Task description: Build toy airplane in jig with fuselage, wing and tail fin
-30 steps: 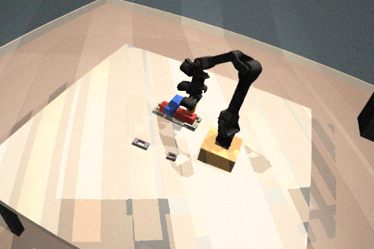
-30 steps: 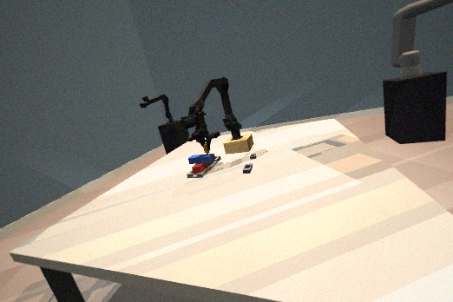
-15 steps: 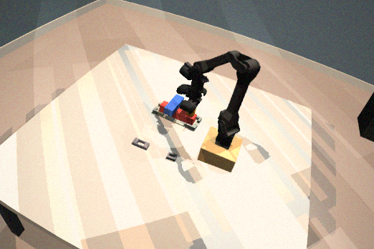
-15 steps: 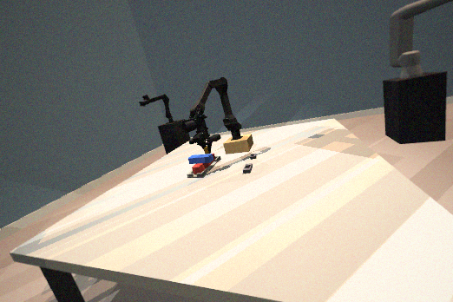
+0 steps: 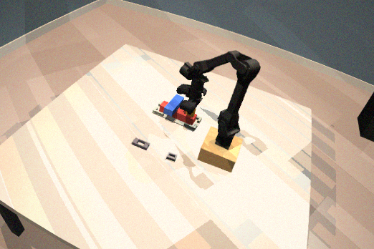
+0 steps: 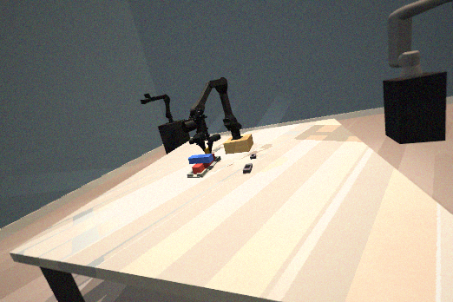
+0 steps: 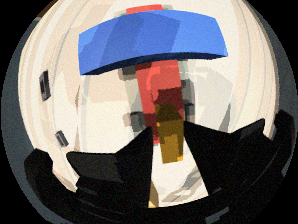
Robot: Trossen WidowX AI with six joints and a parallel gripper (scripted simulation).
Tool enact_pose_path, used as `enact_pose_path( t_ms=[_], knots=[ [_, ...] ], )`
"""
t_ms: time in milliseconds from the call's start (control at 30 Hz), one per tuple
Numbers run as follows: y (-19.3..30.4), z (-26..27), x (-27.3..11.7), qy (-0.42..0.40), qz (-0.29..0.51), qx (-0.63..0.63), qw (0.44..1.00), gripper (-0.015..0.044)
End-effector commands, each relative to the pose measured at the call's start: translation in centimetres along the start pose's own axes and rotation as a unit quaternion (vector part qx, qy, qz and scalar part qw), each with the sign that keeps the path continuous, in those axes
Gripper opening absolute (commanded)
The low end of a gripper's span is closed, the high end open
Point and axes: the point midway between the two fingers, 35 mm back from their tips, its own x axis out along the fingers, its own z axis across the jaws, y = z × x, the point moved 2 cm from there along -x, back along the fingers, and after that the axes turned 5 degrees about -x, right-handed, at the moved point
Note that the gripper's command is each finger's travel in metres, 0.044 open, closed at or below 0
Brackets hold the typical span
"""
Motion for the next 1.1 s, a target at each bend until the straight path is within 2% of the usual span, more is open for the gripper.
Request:
enact_pose_path(
  t_ms=[0,33,233,467,1067],
  knots=[
    [0.0,0.0,0.0,0.0,0.0,0.0,1.0,0.0236],
    [0.0,0.0,0.0,0.0,0.0,0.0,1.0,0.026],
    [0.0,0.0,-0.3,0.0,0.0,0.0,1.0,0.026],
    [-0.1,0.0,-8.9,0.001,0.0,-0.002,1.0,0.026],
    [-0.5,-0.2,-9.1,0.002,0.0,-0.002,1.0,0.026]
  ],
)
